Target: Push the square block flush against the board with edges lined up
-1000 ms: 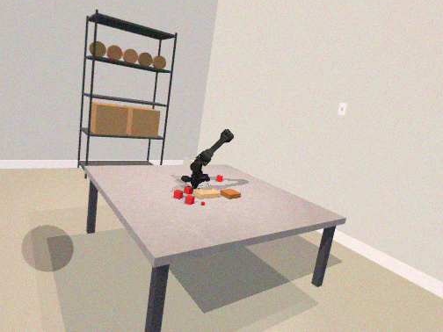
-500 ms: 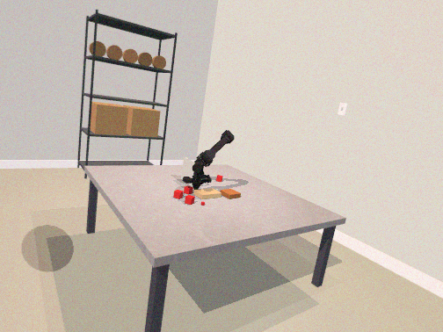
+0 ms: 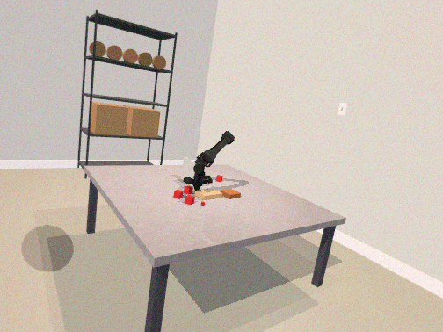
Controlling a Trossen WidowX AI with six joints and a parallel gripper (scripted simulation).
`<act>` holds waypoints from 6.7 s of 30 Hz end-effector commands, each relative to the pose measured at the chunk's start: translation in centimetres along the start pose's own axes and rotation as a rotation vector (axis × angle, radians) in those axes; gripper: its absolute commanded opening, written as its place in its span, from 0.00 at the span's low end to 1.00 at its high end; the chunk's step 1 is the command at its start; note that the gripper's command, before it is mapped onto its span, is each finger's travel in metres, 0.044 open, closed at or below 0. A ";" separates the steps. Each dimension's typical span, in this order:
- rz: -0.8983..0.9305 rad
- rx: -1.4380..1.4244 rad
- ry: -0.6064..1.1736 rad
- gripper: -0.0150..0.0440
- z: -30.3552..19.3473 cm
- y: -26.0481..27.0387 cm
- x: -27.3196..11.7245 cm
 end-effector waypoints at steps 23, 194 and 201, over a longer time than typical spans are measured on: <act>0.003 0.002 0.000 0.25 -4.3 -0.3 0.1; 0.010 -0.133 -0.008 0.25 16.5 8.7 -0.1; 0.009 -0.132 -0.008 0.25 15.5 8.5 -0.1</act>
Point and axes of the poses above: the point midway between the two fingers, 35 mm back from their tips, its own x axis out along the fingers, its own y axis across the jaws, z = x × y, the point moved 5 cm from there along -x, back along the fingers, and after that the axes turned 3 degrees about x, right-handed, at the moved point
